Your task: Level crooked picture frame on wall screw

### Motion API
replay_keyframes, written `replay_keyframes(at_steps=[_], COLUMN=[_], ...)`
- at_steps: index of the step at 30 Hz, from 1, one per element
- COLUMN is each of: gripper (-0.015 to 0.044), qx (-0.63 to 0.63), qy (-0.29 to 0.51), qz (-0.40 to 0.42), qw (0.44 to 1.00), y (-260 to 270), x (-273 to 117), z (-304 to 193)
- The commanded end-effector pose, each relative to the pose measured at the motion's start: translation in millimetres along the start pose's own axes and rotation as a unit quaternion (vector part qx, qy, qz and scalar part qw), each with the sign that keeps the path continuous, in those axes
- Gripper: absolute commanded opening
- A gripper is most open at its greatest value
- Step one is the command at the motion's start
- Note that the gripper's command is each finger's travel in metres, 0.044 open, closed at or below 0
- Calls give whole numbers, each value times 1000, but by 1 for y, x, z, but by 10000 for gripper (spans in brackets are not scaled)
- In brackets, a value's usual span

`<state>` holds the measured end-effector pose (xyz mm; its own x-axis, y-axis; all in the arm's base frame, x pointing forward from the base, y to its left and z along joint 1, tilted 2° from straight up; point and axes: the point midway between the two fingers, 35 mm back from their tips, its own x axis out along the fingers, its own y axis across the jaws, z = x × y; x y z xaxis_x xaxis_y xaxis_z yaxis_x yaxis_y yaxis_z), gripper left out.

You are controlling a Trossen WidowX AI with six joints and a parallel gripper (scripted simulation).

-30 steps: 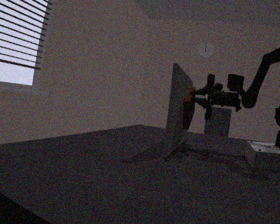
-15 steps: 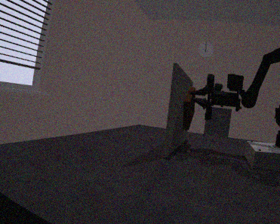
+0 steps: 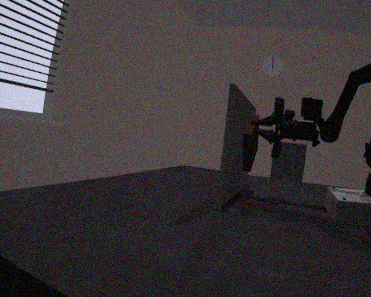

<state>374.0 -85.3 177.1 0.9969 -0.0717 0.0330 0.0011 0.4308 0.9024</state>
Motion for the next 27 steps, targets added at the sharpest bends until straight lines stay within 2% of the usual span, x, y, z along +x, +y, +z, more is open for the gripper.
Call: replay_keyframes(at_steps=[1,27], gripper=[0,0], qx=[-3,-3], qy=[-2,-2], qz=[8,8], qw=[1000,1000], y=[5,2], x=[0,0], z=[2,1])
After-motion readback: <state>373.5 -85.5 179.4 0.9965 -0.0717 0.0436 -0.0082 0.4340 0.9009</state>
